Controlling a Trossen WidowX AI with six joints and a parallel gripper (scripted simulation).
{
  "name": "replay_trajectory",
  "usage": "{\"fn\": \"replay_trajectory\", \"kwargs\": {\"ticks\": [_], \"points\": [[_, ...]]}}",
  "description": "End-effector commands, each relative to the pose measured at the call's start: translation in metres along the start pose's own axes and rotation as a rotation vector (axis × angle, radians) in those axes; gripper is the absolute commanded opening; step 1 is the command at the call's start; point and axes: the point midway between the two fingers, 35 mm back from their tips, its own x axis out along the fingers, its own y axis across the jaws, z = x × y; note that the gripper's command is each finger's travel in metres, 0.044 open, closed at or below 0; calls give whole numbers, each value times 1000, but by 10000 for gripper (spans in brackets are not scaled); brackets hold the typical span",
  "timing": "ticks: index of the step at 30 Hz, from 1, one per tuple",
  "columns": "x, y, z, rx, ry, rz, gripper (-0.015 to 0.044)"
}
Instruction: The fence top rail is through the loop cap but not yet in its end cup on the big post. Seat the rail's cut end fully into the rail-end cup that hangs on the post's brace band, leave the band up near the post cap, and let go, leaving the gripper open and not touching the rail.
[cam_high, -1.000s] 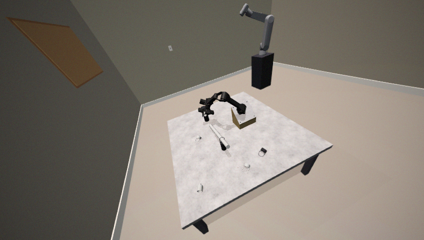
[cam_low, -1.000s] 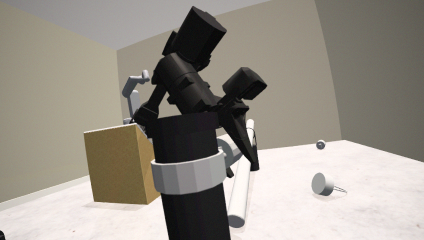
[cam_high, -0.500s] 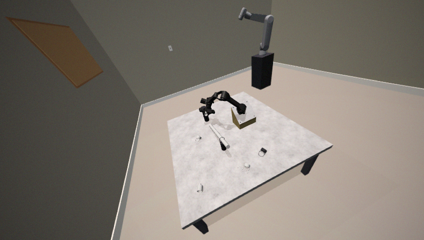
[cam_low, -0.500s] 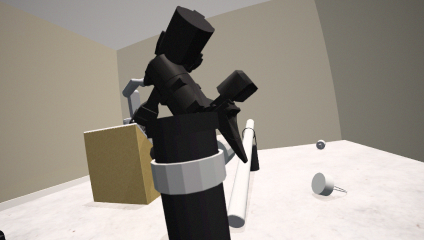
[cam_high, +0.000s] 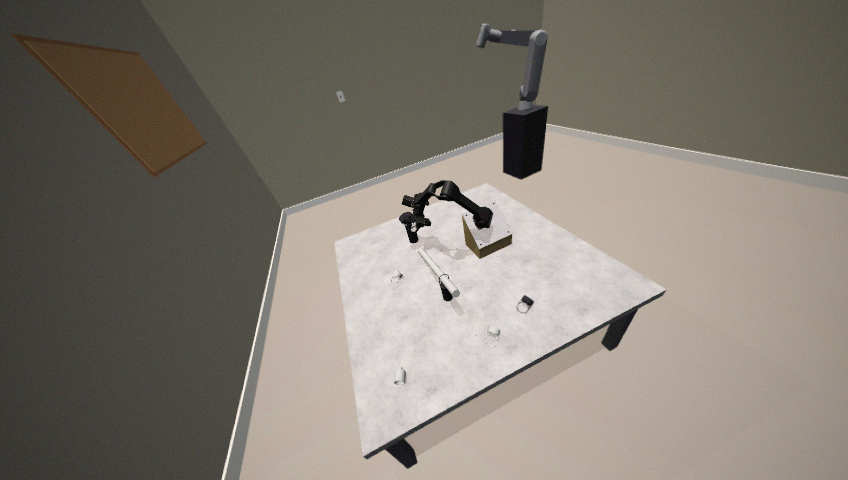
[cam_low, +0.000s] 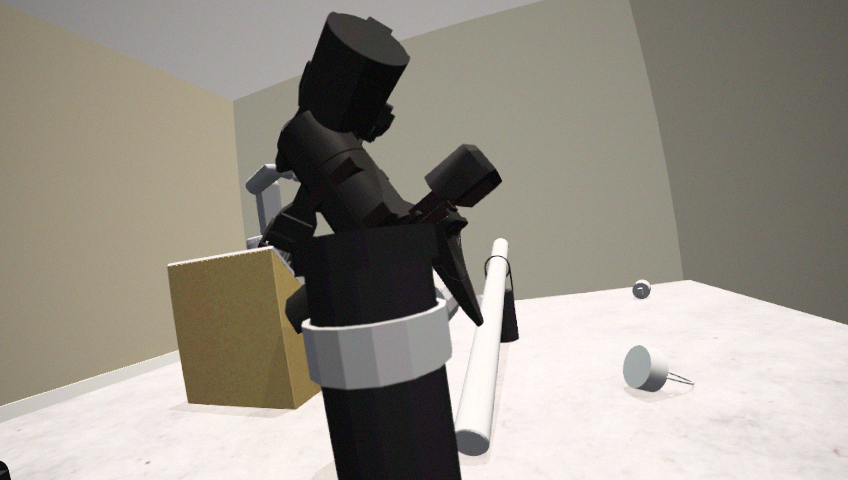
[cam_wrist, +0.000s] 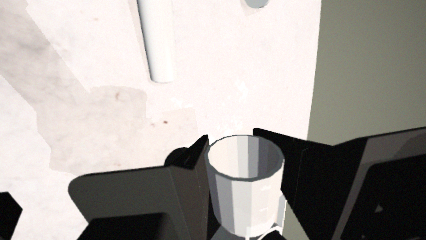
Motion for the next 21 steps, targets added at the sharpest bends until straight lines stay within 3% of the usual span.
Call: {"fn": "replay_trajectory", "kwargs": {"ticks": [1, 18, 21], "points": [[0, 0, 0, 1, 0, -1, 0], [0, -2, 0, 13, 7, -2, 0], [0, -2, 0, 13, 7, -2, 79]]}}
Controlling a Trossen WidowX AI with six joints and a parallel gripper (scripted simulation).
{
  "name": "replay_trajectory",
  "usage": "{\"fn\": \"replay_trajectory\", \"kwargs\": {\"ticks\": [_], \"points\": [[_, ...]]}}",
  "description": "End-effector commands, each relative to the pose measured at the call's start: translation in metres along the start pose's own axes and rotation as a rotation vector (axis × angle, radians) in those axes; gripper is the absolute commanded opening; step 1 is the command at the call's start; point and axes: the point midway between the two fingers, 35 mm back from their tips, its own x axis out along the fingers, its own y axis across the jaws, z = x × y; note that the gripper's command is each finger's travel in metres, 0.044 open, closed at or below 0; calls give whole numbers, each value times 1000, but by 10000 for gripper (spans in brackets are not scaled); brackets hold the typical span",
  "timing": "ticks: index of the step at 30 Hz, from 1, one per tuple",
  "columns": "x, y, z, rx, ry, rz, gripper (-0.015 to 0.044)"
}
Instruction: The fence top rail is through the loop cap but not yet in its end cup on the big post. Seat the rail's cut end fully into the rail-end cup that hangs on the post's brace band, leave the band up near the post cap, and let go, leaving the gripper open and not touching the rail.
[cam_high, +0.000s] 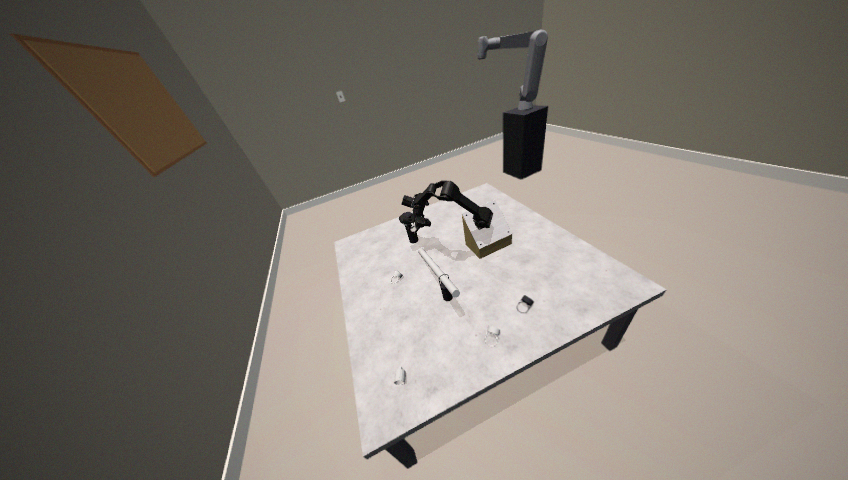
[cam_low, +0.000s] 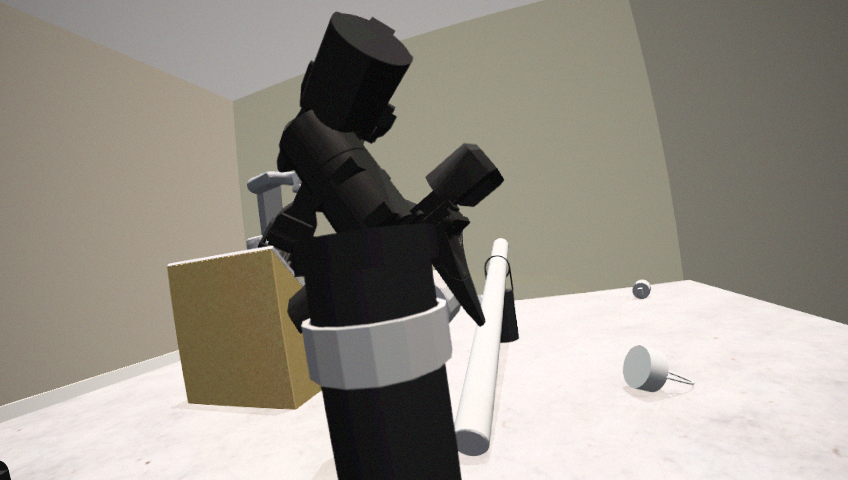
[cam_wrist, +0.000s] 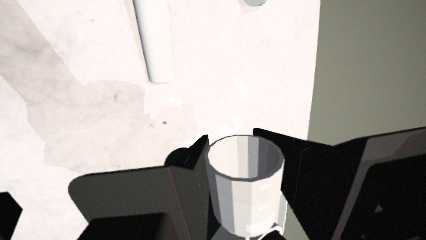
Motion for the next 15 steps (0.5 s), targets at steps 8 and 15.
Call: {"fn": "replay_trajectory", "kwargs": {"ticks": [8, 15], "points": [[-1, -1, 1, -1, 0, 0, 289], [-17, -11, 19, -5, -3, 1, 440]]}}
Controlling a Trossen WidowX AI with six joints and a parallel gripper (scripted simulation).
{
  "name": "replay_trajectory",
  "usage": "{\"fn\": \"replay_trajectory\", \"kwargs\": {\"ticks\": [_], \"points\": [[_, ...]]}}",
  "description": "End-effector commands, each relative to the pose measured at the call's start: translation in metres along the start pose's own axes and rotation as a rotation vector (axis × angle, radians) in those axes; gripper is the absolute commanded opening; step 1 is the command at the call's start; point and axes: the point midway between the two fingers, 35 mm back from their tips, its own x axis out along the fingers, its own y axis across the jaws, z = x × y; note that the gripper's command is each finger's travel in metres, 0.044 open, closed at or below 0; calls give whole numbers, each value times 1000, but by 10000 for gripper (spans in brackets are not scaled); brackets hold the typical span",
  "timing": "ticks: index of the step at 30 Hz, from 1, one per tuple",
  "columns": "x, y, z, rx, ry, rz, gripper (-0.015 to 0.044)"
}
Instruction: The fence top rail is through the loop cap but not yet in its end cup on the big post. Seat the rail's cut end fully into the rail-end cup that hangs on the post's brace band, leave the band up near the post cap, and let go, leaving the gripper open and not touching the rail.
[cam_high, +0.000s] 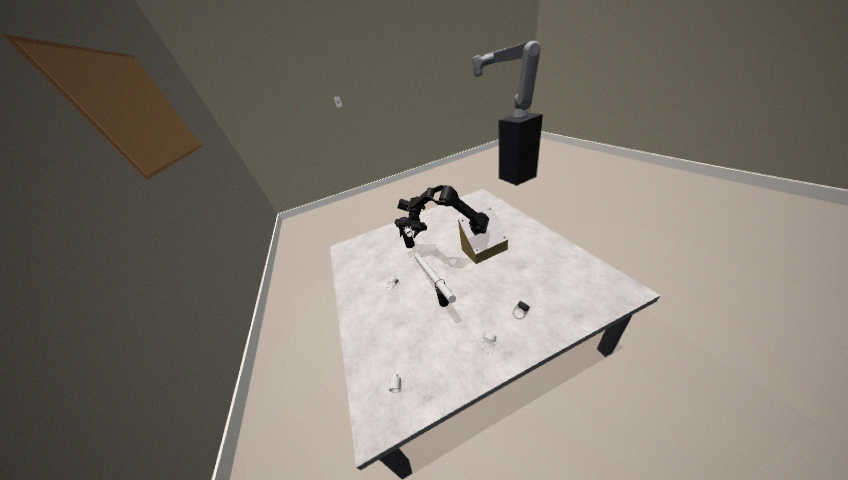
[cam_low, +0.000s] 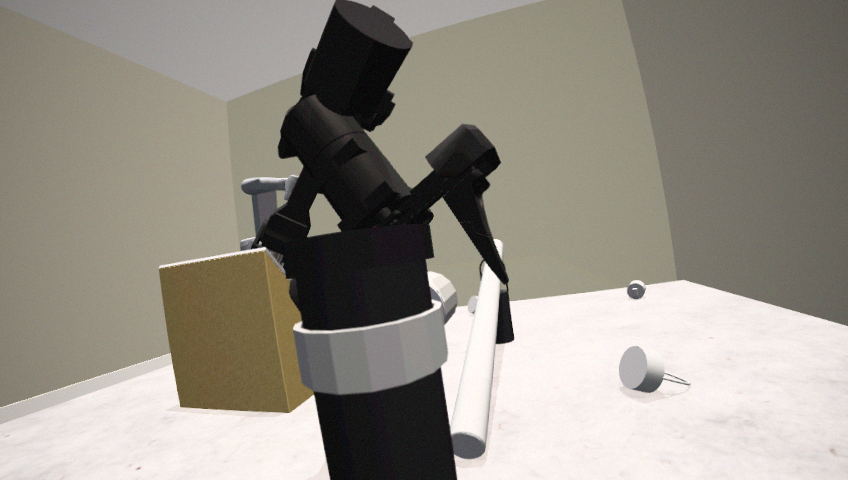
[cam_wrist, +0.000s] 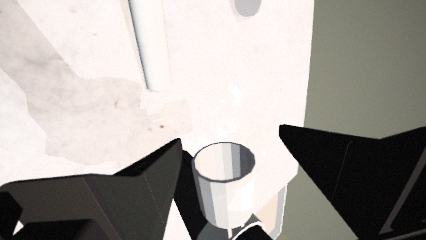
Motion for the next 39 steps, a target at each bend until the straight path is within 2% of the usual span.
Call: {"fn": "replay_trajectory", "kwargs": {"ticks": [1, 13, 31, 39], "points": [[-8, -2, 11, -1, -6, 5, 440], [-25, -16, 27, 3, 0, -6, 440], [-107, -40, 143, 1621, 49, -33, 440], [-109, -40, 148, 1683, 51, -36, 440]]}}
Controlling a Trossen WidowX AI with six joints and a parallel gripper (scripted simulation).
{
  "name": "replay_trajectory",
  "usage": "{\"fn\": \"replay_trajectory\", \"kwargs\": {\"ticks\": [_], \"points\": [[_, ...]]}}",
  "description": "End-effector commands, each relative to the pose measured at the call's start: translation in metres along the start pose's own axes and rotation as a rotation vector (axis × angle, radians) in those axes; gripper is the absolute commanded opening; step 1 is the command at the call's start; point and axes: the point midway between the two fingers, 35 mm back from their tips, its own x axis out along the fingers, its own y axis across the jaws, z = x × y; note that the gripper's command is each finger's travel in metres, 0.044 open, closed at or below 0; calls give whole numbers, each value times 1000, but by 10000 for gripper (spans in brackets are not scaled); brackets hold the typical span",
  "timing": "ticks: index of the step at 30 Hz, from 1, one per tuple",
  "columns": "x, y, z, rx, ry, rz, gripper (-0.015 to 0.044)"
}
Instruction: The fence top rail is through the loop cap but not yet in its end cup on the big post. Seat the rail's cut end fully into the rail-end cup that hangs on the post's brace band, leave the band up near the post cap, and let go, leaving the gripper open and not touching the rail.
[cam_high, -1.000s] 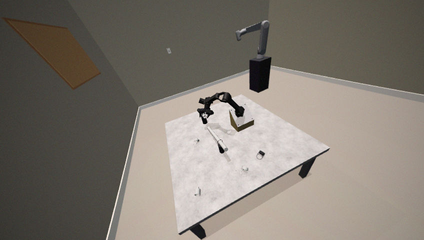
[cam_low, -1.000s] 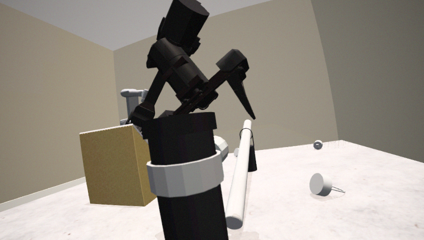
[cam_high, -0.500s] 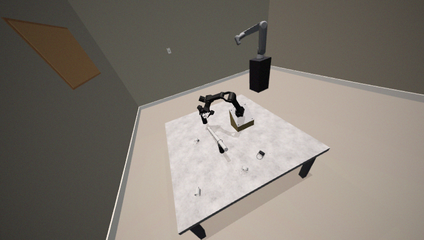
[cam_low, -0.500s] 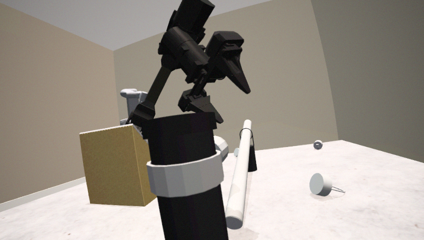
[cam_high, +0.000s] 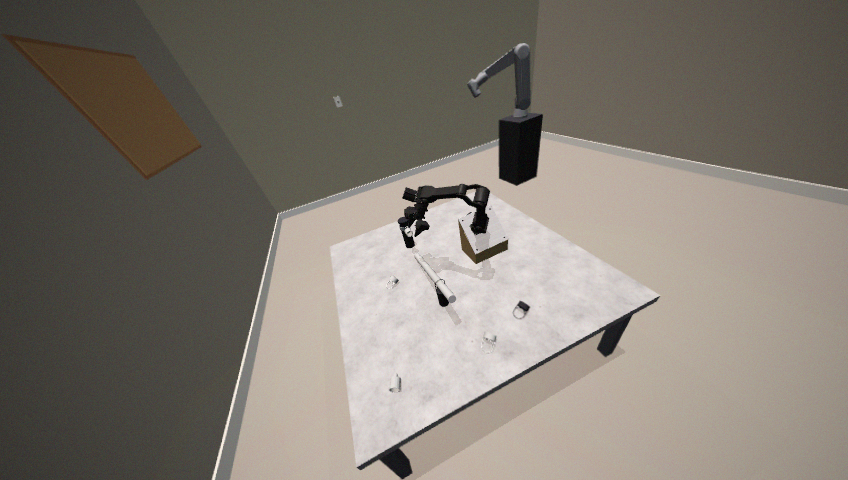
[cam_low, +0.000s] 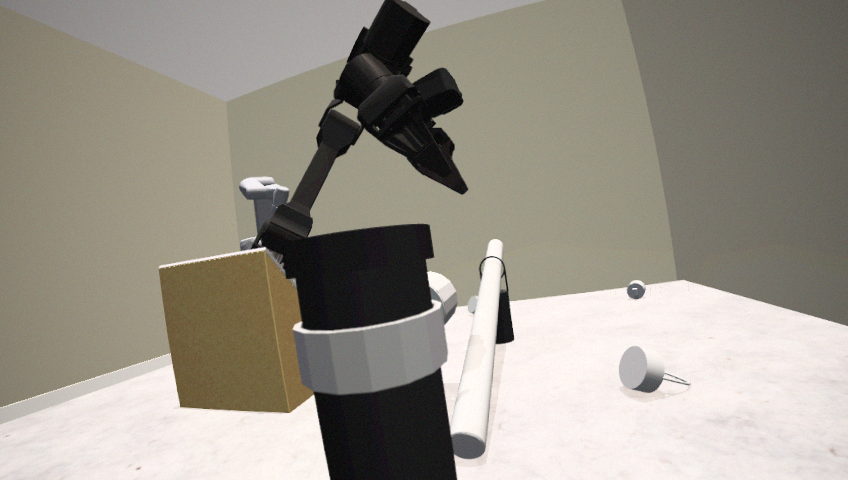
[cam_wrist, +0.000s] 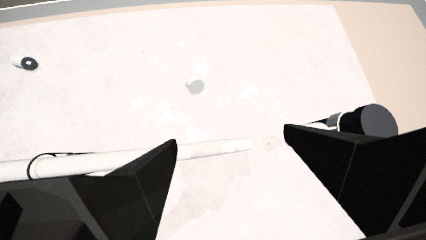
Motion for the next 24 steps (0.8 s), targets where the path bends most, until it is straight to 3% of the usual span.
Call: {"fn": "replay_trajectory", "kwargs": {"ticks": [1, 11, 17, 24], "points": [[-1, 10, -8, 146, 25, -1, 440], [5, 12, -10, 55, 53, 6, 440], [38, 19, -18, -443, 193, 83, 440], [79, 31, -35, -1100, 324, 289, 440]]}}
